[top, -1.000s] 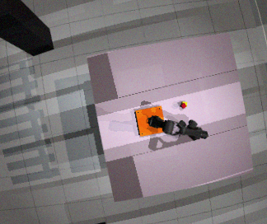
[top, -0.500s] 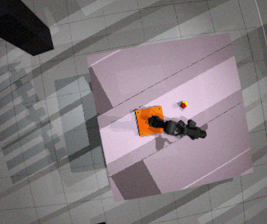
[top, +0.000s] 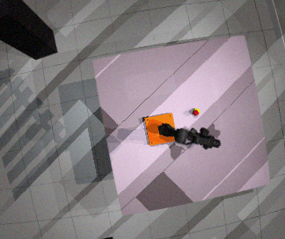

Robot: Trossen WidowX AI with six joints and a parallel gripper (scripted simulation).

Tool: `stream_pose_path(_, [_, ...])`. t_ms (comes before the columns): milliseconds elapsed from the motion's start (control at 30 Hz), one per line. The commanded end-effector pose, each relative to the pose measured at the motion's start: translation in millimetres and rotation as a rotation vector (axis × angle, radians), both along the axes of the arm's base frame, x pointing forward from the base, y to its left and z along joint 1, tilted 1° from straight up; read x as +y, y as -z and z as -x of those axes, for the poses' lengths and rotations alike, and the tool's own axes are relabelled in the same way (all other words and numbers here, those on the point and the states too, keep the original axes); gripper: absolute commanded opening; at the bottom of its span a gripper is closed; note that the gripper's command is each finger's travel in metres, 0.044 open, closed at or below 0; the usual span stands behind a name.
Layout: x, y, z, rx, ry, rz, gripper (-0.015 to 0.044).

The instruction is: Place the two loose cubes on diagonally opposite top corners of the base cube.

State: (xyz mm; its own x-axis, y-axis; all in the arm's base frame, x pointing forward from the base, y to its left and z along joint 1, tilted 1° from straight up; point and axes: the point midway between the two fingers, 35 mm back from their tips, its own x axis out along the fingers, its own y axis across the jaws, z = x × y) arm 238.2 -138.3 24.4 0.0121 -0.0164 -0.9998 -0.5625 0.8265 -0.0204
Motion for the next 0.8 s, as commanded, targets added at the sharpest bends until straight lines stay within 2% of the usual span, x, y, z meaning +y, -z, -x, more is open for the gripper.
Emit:
stream_pose_path(0, [-3,-17,-6,-0.02,-0.004,0.009,0.0105])
stream_pose_path(767, [-1,-90,-3,-0.02,-0.004,0.009,0.0105])
